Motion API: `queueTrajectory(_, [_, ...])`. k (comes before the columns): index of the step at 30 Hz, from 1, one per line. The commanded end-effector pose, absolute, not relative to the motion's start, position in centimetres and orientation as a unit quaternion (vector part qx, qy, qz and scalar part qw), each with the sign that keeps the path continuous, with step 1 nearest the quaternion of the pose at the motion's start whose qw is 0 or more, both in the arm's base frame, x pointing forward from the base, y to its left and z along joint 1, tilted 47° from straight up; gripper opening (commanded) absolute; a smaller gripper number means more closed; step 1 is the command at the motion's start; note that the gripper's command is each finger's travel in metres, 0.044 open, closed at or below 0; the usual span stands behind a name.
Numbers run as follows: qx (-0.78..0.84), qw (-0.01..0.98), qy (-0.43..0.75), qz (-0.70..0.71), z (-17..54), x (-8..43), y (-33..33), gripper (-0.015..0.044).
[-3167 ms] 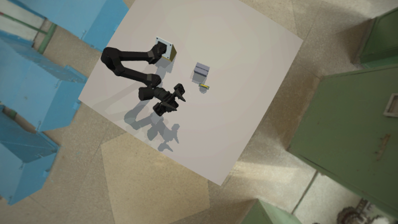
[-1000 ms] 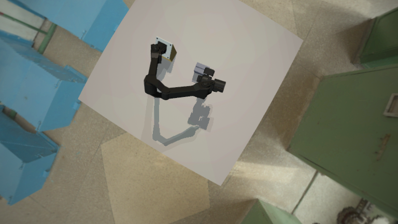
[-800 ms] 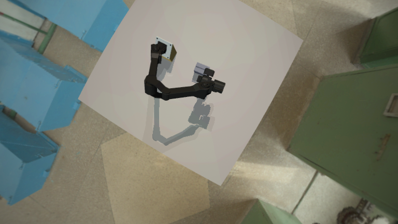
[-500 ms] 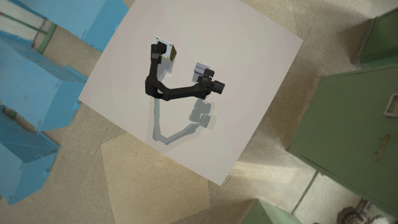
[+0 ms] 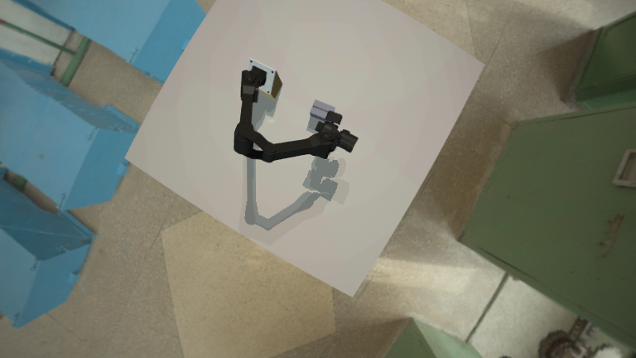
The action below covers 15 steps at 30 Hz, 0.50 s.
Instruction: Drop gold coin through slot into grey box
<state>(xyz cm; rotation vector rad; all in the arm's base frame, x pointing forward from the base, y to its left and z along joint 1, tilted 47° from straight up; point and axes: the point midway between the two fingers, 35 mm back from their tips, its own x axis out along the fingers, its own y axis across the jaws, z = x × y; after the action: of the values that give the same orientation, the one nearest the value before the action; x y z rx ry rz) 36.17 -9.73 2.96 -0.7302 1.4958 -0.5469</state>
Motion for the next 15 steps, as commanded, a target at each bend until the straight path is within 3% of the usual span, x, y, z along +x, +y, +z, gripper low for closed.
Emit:
queueTrajectory(1, [-0.323,0.639,0.656,-0.239,2.5,36.2,-10.2,0.0161])
queueTrajectory(14, [-0.324,0.639,0.655,-0.24,1.4,36.1,-11.6,0.0161])
queueTrajectory(15, [-0.324,0.639,0.655,-0.24,1.4,36.1,-11.6,0.0134])
